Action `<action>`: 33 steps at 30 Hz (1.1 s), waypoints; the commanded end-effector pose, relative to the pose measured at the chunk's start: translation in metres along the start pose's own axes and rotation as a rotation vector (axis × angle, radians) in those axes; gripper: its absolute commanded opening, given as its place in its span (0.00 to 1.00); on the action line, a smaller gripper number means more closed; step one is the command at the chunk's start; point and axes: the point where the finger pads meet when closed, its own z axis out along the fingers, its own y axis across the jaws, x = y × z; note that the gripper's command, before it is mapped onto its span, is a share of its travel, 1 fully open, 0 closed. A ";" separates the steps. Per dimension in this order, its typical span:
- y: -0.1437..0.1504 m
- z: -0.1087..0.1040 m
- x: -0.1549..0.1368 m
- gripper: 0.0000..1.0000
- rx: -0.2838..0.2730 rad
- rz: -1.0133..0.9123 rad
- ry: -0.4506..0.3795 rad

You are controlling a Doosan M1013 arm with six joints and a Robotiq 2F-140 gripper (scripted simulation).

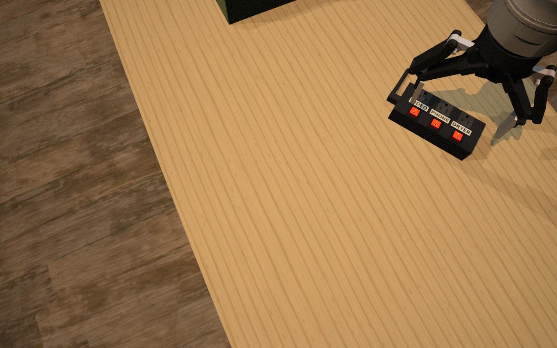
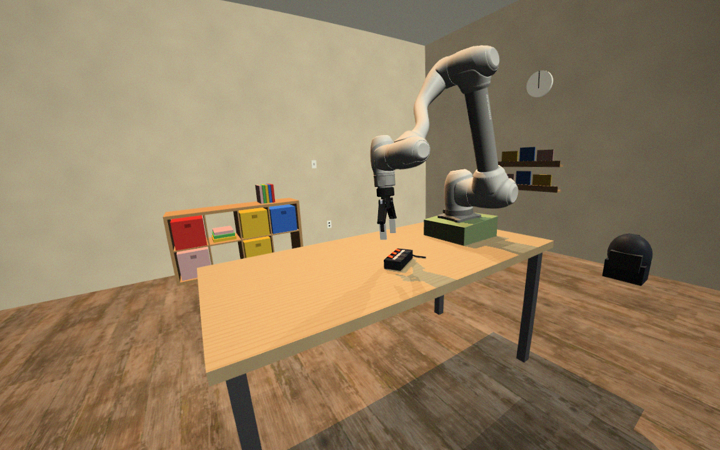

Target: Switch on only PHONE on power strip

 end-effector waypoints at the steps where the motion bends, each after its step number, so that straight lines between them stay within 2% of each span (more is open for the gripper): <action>1: 0.000 0.000 0.000 1.00 0.000 0.000 0.000; 5: 0.000 -0.002 0.003 1.00 0.003 -0.033 -0.002; 8: -0.002 -0.015 0.029 1.00 0.027 -0.313 -0.014; 10: -0.002 -0.015 0.029 1.00 0.028 -0.324 -0.015; 11: -0.004 -0.021 0.041 1.00 0.040 -0.453 -0.020; 13: -0.004 -0.021 0.041 1.00 0.040 -0.453 -0.020; 14: -0.006 -0.028 0.052 1.00 0.056 -0.605 -0.025; 16: -0.006 -0.028 0.052 1.00 0.056 -0.610 -0.025; 17: -0.008 -0.034 0.062 1.00 0.070 -0.737 -0.029; 18: -0.008 -0.034 0.062 1.00 0.070 -0.737 -0.029; 19: -0.010 -0.038 0.070 1.00 0.081 -0.835 -0.031; 21: -0.011 -0.041 0.075 1.00 0.088 -0.898 -0.033; 33: -0.011 -0.043 0.077 1.00 0.092 -0.930 -0.033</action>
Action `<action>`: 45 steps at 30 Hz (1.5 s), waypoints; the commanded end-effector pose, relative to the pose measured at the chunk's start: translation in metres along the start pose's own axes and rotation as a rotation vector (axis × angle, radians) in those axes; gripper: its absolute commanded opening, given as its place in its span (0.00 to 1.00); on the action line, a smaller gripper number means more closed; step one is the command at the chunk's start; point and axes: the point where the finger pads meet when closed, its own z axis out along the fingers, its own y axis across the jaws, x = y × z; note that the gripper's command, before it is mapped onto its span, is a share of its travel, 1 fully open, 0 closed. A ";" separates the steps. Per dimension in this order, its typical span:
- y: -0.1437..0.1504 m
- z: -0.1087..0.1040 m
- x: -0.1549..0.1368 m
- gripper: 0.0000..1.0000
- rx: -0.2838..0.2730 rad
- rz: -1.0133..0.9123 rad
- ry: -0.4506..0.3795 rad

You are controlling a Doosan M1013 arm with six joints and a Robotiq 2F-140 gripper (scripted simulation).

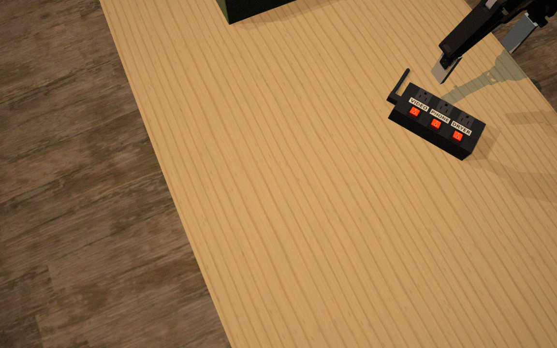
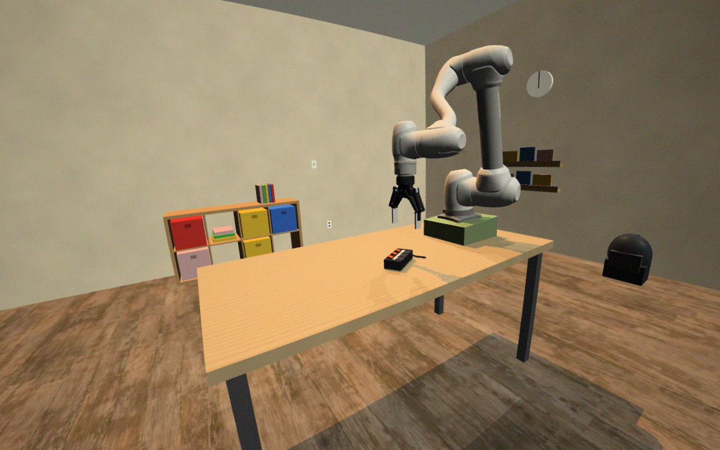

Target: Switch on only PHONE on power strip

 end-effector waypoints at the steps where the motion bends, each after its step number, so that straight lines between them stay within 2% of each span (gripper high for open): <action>1: 0.000 0.000 0.000 1.00 0.000 0.000 0.000; 9: -0.002 0.002 0.000 1.00 0.000 -0.019 0.000; 12: -0.024 0.018 -0.001 1.00 -0.001 -0.186 0.000; 14: -0.024 0.018 -0.001 1.00 -0.001 -0.186 0.000; 18: -0.061 0.046 0.000 1.00 0.000 -0.473 0.000; 21: -0.068 0.051 0.000 1.00 -0.001 -0.535 0.000; 22: -0.068 0.051 0.000 0.00 -0.001 -0.535 0.000; 45: -0.068 0.051 0.000 0.00 -0.001 -0.535 0.000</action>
